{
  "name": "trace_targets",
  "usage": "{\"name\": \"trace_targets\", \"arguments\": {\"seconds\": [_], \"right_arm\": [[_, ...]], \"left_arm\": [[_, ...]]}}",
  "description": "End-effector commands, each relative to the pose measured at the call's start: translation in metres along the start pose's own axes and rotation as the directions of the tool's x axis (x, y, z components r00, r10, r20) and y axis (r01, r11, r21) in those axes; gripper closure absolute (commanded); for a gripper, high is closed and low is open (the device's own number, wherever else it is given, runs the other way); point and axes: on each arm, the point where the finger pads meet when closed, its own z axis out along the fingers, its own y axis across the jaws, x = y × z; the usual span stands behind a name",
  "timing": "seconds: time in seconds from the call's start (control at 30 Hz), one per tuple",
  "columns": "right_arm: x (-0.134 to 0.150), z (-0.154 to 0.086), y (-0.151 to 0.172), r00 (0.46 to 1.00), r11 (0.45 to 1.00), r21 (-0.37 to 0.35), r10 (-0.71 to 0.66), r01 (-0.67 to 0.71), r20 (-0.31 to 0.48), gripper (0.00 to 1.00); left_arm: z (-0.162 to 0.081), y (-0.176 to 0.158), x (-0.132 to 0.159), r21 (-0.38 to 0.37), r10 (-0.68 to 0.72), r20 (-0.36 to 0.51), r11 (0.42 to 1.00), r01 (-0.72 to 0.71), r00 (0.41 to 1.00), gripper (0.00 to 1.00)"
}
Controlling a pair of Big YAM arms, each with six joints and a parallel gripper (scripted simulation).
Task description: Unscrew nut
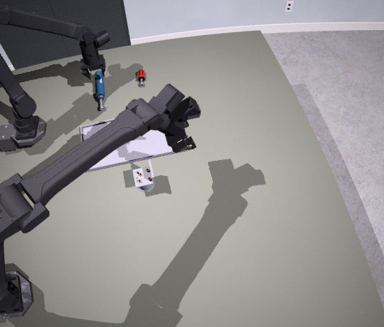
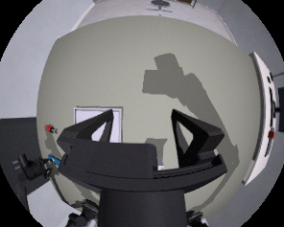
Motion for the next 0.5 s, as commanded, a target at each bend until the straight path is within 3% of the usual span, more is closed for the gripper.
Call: {"name": "trace_targets", "arguments": {"seconds": [0.0, 0.47], "right_arm": [[-0.025, -0.001, -0.006, 0.999, 0.999, 0.006, 0.042, -0.042, 0.016, 0.14], [-0.039, -0.009, -0.020, 0.995, 0.994, 0.080, 0.084, -0.079, -0.059, 0.14]], "left_arm": [[-0.010, -0.011, -0.007, 0.026, -0.002, 0.018, 1.000, 0.001, 1.000, 0.35], [-0.010, -0.011, -0.007, 0.026, -0.002, 0.018, 1.000, 0.001, 1.000, 0.35]]}}
